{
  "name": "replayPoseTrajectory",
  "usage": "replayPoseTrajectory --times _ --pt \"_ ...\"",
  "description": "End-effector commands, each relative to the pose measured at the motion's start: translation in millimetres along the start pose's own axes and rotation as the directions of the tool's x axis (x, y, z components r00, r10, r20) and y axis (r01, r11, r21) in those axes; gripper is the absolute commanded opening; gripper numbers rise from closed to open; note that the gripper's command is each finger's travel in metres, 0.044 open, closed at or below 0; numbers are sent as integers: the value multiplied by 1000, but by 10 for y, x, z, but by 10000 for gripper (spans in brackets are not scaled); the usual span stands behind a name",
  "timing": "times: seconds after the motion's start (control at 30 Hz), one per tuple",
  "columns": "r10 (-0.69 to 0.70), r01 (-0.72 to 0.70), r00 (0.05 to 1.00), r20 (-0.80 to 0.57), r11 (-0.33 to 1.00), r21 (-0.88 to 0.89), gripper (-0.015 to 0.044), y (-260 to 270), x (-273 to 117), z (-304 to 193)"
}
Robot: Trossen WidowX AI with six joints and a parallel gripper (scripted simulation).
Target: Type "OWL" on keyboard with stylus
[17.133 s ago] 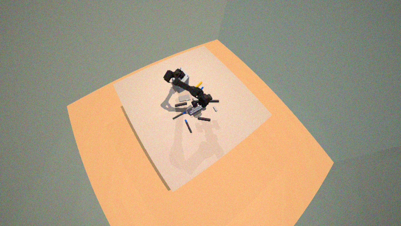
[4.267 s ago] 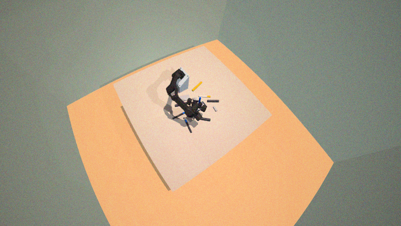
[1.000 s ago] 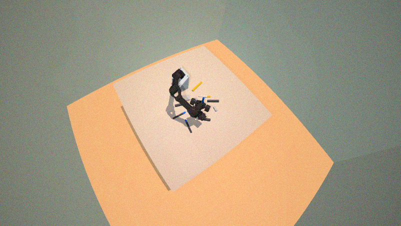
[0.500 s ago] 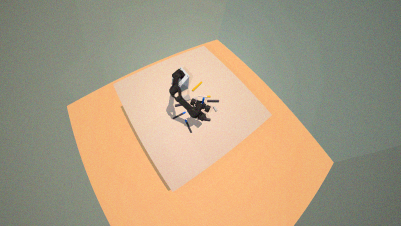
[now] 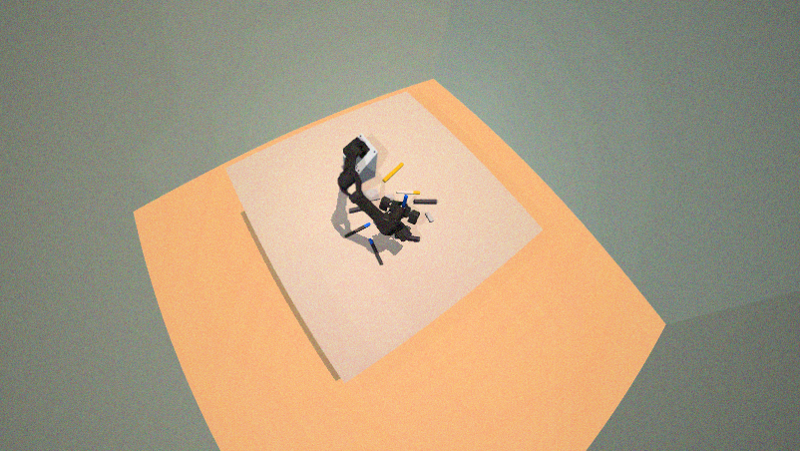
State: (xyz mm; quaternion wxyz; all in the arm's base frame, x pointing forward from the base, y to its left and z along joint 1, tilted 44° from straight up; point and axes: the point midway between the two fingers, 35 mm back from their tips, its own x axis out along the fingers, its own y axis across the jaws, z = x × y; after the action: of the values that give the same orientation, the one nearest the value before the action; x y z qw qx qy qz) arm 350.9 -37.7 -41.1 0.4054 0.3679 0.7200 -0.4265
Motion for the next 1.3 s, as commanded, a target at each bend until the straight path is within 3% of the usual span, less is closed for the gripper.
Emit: replayPoseTrajectory --times 0.0,1.27 --pt "-1 1 1000 3 1000 -4 81 -6 5 10" --pt "-2 2 1000 4 1000 -4 81 -6 78 137"
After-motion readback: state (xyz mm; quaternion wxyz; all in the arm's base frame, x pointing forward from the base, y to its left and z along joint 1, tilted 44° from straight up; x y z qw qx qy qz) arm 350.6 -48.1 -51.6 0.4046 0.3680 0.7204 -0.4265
